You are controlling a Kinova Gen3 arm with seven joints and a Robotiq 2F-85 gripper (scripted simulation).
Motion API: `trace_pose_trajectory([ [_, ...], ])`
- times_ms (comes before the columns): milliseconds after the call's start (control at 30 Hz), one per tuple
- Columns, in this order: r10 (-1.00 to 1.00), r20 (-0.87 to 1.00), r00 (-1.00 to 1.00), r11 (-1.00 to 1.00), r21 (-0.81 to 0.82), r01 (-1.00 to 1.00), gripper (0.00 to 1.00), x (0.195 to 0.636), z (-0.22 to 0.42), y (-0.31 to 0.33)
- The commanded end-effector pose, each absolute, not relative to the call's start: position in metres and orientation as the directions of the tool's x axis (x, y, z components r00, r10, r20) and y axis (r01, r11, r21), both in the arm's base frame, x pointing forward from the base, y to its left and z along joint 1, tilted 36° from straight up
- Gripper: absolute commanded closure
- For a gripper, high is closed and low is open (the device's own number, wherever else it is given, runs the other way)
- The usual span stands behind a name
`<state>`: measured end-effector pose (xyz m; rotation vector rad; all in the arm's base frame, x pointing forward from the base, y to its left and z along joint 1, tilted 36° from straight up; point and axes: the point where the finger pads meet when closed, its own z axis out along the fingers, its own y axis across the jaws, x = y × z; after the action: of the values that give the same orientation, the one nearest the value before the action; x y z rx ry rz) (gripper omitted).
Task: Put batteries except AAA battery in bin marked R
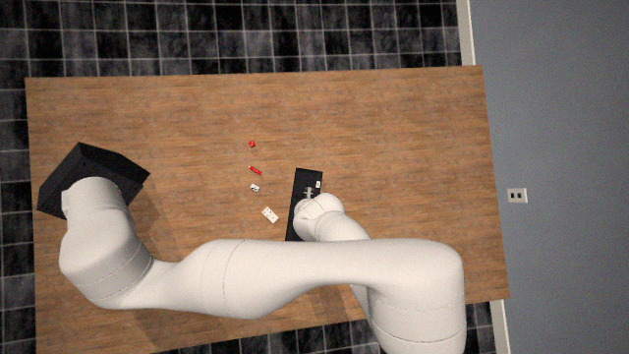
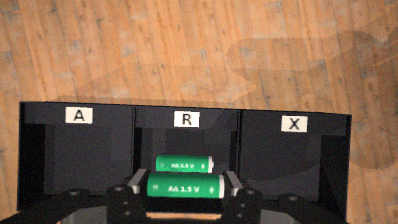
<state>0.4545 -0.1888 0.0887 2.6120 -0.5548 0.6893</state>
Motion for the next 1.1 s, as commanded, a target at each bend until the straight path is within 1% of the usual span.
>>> trace_pose_trajectory([
  [0, -0.275, 0.533, 0.8, -0.849, 0.257, -0.462, 0.51, 0.455, 0.089, -0.189],
  [1033, -0.275, 0.533, 0.8, -0.849, 0.257, -0.462, 0.51, 0.461, 0.075, -0.196],
  [1067, -0.275, 0.533, 0.8, -0.849, 0.257, -0.462, 0.3, 0.461, 0.075, -0.196],
])
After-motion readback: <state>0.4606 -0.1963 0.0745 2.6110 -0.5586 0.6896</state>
